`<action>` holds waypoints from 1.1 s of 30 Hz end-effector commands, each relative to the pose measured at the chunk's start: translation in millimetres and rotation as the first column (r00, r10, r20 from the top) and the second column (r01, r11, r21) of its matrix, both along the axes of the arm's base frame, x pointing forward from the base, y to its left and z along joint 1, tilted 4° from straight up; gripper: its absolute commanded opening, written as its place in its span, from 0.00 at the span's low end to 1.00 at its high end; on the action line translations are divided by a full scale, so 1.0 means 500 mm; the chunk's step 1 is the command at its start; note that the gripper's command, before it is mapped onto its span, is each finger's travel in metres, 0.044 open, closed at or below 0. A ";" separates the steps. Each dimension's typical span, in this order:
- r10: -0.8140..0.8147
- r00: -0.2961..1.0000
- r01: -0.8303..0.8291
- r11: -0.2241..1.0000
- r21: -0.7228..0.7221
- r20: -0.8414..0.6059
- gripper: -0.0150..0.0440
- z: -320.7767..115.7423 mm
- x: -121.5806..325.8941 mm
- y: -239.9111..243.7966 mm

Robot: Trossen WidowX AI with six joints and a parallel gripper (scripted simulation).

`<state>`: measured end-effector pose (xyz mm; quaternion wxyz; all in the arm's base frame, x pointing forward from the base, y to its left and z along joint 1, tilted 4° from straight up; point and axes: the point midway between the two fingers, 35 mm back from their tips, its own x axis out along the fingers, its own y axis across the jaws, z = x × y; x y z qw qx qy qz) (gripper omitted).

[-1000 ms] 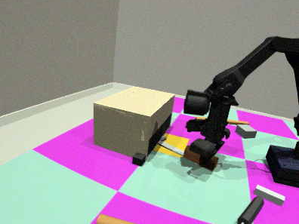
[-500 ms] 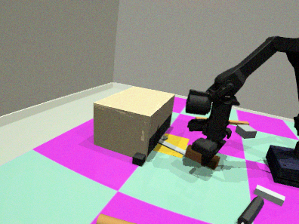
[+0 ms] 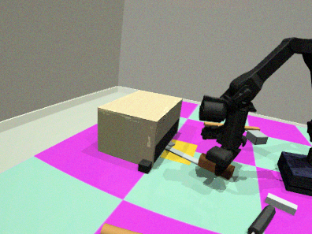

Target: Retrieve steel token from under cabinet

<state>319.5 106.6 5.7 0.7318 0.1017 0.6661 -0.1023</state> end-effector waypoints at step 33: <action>-0.004 1.000 0.004 1.000 0.000 -0.005 0.25 -0.013 -0.101 0.035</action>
